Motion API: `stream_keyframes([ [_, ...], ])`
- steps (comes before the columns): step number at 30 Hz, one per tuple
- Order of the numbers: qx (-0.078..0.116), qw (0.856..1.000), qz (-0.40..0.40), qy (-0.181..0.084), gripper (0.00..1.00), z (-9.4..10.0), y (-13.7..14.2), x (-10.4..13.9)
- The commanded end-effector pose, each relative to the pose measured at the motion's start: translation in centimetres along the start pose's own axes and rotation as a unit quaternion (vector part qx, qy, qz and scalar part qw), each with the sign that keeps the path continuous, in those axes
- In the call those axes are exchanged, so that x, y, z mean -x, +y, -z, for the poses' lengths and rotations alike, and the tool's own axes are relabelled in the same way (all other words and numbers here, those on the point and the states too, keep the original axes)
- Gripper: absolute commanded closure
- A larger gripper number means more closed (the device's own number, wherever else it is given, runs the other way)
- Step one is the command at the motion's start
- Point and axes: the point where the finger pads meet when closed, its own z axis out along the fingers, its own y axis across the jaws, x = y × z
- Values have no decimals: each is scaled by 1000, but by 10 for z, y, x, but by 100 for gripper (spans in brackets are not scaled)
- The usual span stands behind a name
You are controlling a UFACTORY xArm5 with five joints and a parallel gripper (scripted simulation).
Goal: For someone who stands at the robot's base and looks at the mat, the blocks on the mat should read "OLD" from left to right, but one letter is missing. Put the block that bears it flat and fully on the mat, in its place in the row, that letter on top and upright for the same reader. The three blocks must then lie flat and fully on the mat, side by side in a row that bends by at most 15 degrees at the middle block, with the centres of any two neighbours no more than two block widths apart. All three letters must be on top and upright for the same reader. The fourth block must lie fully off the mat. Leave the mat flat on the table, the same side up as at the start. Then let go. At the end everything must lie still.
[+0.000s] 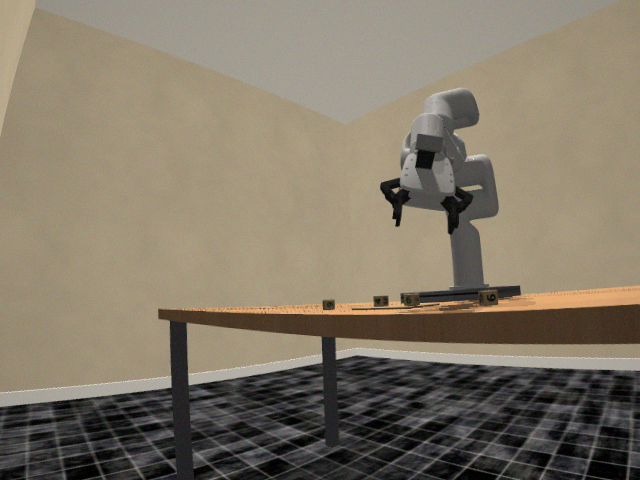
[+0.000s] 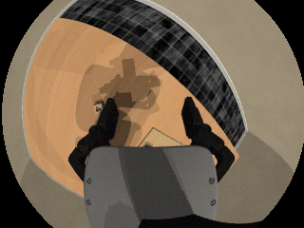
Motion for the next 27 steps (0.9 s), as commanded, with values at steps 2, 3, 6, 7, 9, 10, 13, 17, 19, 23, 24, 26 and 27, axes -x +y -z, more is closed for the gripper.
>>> stream_keyframes([
  [2,-40,997,-1,-60,0,-19,-36,-21],
  [3,-40,997,-1,-60,0,-19,-36,-21],
  [6,-54,995,0,-83,0,-23,-51,-26],
  [7,-54,995,0,-83,0,-23,-51,-26],
  [9,-75,989,3,-126,0,-29,-81,-34],
  [10,-75,989,3,-126,0,-29,-81,-34],
  [13,-88,984,6,-157,0,-30,-102,-38],
  [17,-94,980,8,-175,0,-30,-114,-40],
  [19,-94,980,8,-175,0,-30,-114,-40],
  [23,-94,980,8,-175,0,-30,-114,-40],
  [24,-94,980,8,-175,0,-30,-114,-40],
  [26,-94,980,8,-175,0,-30,-114,-40],
  [27,-94,980,8,-175,0,-30,-114,-40],
])
